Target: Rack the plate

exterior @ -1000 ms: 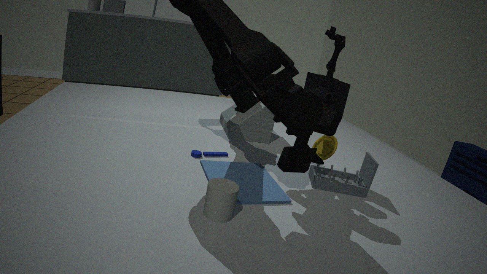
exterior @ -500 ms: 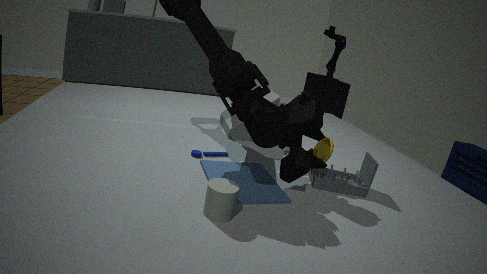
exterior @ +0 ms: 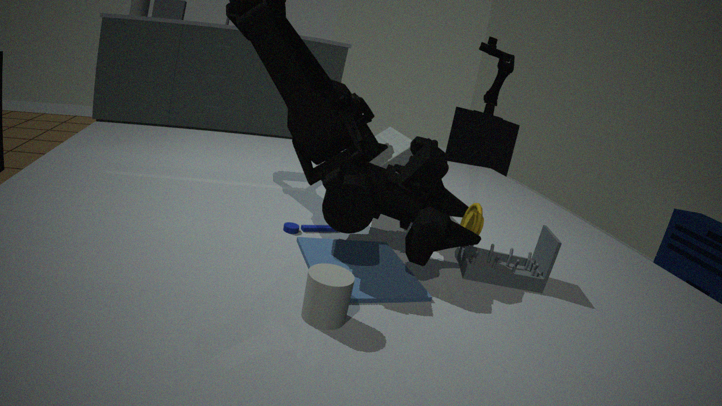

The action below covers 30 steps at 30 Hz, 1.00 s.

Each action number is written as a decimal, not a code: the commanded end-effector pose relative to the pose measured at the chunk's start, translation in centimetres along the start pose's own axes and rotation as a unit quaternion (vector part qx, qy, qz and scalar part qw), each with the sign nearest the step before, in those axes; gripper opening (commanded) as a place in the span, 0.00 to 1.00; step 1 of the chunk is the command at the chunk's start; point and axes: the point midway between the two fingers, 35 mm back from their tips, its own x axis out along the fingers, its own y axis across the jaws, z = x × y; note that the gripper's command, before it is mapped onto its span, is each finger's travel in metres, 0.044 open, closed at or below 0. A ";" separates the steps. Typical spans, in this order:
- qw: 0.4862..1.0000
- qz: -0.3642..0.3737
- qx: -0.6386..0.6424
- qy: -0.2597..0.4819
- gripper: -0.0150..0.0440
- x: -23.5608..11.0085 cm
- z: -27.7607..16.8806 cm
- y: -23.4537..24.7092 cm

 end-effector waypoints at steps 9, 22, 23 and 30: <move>0.993 -0.044 -0.100 -0.050 0.25 -1.1 -0.1 0.2; 0.993 -0.043 -0.096 -0.046 0.25 0.3 0.2 -0.1; 0.993 -0.043 -0.096 -0.046 0.25 0.4 0.2 -0.1; 0.993 -0.044 -0.099 -0.048 0.25 1.4 0.4 -0.3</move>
